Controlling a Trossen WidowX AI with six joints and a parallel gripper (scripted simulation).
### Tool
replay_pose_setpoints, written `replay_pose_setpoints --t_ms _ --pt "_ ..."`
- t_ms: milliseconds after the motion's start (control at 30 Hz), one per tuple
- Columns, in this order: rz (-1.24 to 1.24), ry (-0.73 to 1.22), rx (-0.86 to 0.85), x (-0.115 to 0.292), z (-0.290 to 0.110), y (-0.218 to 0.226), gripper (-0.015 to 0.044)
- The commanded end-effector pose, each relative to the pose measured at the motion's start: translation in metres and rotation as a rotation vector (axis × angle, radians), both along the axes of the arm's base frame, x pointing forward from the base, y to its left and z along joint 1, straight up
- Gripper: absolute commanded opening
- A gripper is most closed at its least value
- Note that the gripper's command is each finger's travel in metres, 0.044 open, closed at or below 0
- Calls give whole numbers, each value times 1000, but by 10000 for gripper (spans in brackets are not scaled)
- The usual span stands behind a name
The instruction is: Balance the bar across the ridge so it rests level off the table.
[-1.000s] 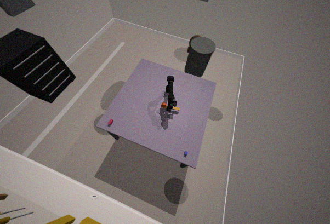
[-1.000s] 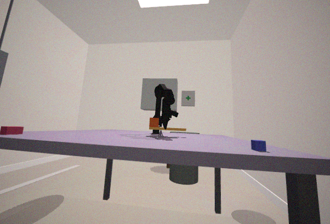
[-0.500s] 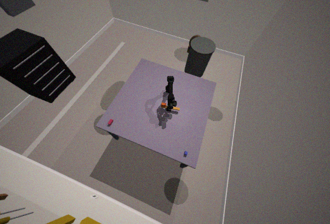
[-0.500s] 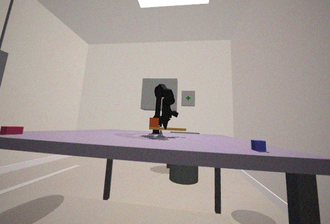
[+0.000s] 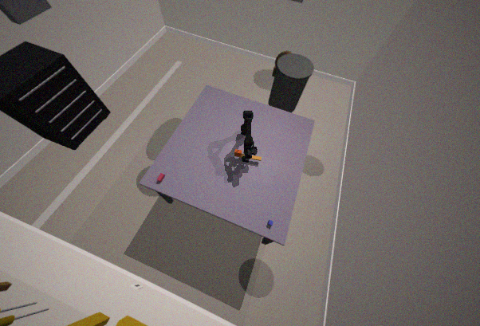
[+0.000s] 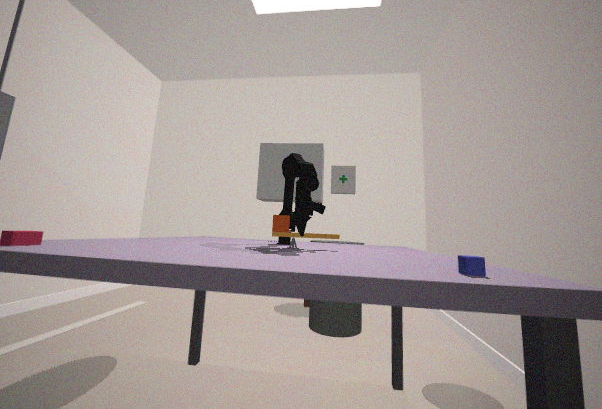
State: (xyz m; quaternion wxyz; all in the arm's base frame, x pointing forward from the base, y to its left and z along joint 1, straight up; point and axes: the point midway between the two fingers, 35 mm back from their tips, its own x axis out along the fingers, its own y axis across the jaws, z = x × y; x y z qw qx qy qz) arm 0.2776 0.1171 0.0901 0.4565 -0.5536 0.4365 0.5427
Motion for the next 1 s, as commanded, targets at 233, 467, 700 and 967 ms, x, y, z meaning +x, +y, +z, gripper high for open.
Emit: replay_pose_setpoints --t_ms 233,467,700,967 --pt "0 1 0 0 2 0 440" --pt "0 0 0 0 82 0 440" --pt "0 0 0 -3 100 -1 440" --pt "0 0 0 -3 100 -1 440"
